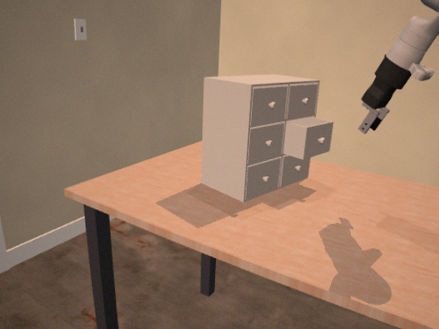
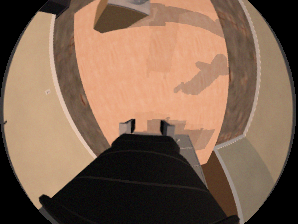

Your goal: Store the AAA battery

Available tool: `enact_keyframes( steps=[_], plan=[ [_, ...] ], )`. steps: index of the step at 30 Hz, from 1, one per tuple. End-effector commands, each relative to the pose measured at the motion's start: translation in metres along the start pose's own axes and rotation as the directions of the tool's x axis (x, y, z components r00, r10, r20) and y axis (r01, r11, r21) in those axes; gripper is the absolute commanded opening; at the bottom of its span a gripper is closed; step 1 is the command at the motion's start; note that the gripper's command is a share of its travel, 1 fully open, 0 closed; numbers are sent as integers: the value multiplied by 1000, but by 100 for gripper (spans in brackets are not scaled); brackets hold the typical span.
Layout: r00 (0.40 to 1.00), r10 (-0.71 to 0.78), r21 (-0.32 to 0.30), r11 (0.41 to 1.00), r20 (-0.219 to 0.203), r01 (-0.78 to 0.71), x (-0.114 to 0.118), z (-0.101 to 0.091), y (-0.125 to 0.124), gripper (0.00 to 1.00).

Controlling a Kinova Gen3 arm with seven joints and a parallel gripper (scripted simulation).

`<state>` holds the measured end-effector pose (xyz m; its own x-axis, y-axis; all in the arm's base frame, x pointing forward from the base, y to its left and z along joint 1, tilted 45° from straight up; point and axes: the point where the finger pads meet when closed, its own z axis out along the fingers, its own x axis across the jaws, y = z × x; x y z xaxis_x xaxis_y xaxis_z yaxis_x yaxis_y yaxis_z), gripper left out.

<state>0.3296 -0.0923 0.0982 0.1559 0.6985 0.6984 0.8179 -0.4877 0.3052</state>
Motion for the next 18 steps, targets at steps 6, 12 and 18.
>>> enact_keyframes(
  steps=[6,12,18],
  plan=[
    [1000,22,-119,993,-10,-23,1,19,-4,100],
    [1000,23,-198,980,0,-23,-1,30,-3,100],
    [1000,18,-241,970,-14,-21,1,39,-1,100]
  ],
)
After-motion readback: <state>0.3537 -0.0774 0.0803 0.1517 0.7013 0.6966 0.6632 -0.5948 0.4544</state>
